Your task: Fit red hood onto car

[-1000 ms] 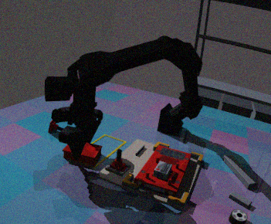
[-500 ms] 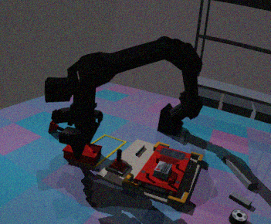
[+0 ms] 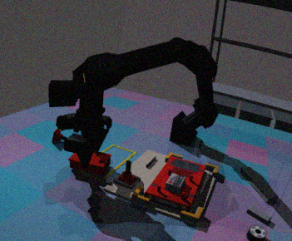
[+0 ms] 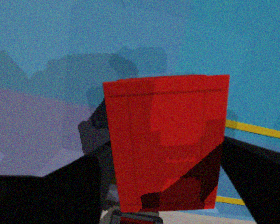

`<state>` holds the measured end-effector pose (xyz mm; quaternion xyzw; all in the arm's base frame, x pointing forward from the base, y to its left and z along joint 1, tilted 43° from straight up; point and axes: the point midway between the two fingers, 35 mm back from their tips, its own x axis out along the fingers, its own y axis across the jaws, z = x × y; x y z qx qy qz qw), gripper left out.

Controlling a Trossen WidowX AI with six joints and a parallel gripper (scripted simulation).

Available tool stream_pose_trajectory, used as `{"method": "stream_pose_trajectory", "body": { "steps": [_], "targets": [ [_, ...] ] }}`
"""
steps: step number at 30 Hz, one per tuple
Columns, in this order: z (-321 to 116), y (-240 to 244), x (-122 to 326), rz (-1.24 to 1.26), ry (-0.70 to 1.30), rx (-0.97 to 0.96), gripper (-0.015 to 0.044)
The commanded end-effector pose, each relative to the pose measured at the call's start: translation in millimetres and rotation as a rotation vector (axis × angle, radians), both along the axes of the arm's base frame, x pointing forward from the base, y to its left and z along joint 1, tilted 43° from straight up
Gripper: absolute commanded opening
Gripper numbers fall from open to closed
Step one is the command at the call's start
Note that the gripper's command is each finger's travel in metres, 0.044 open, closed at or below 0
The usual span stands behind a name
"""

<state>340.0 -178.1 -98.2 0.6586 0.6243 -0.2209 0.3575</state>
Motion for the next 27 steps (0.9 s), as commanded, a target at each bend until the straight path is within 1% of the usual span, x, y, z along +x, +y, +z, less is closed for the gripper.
{"method": "stream_pose_trajectory", "body": {
  "steps": [1, 19, 27],
  "targets": [
    [9.8, -11.5, -0.2, 0.001, -0.010, -0.013, 0.0000],
    [52.2, -49.6, -7.9, 0.001, -0.008, -0.014, 0.0000],
    [64.3, -60.4, -10.2, 0.001, -0.008, -0.015, 0.0000]
  ]
}}
